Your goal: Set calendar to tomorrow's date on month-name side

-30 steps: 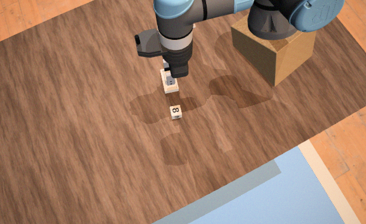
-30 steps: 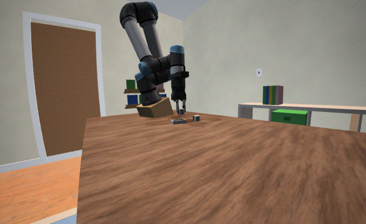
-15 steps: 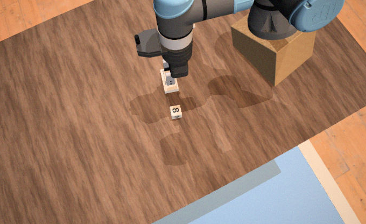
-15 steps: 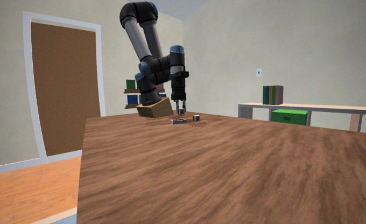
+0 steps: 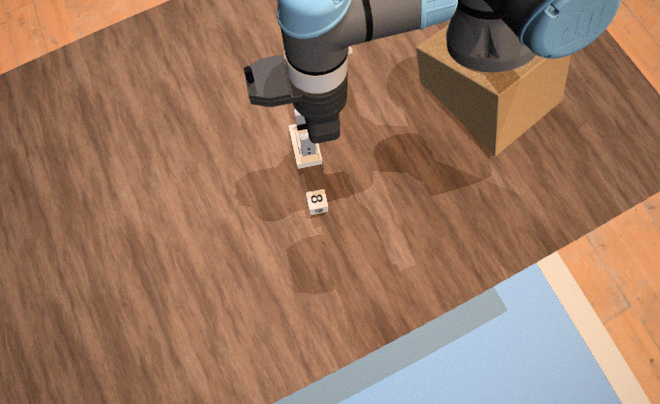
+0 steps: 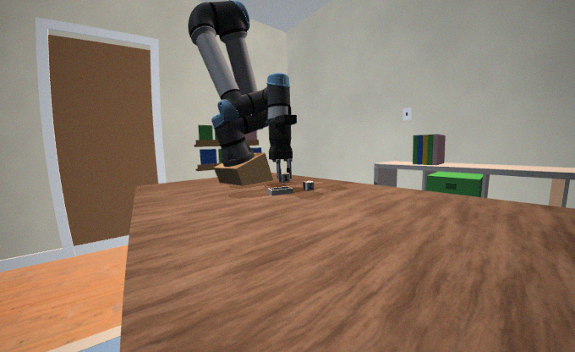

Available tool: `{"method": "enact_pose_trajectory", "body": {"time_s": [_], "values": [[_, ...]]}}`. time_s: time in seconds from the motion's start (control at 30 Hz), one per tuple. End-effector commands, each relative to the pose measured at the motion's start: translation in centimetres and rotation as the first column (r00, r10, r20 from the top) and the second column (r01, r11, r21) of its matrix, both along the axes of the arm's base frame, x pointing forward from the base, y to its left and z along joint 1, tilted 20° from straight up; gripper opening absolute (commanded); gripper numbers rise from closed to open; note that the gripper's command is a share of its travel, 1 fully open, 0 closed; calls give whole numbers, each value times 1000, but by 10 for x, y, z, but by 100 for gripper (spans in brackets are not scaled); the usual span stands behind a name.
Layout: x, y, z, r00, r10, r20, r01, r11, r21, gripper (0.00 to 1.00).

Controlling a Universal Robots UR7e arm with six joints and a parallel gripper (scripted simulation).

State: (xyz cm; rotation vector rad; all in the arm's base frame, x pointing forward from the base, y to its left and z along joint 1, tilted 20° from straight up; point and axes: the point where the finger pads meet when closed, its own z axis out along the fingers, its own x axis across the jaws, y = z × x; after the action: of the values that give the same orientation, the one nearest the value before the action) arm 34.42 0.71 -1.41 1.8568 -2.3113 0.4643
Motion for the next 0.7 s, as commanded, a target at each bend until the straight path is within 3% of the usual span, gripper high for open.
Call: {"method": "enact_pose_trajectory", "body": {"time_s": [0.0,0.67], "values": [[-1,-2,-7,1000,-1,-2,1,1000,1,57],[0,-5,-16,1000,0,-2,0,1000,1,57]]}}
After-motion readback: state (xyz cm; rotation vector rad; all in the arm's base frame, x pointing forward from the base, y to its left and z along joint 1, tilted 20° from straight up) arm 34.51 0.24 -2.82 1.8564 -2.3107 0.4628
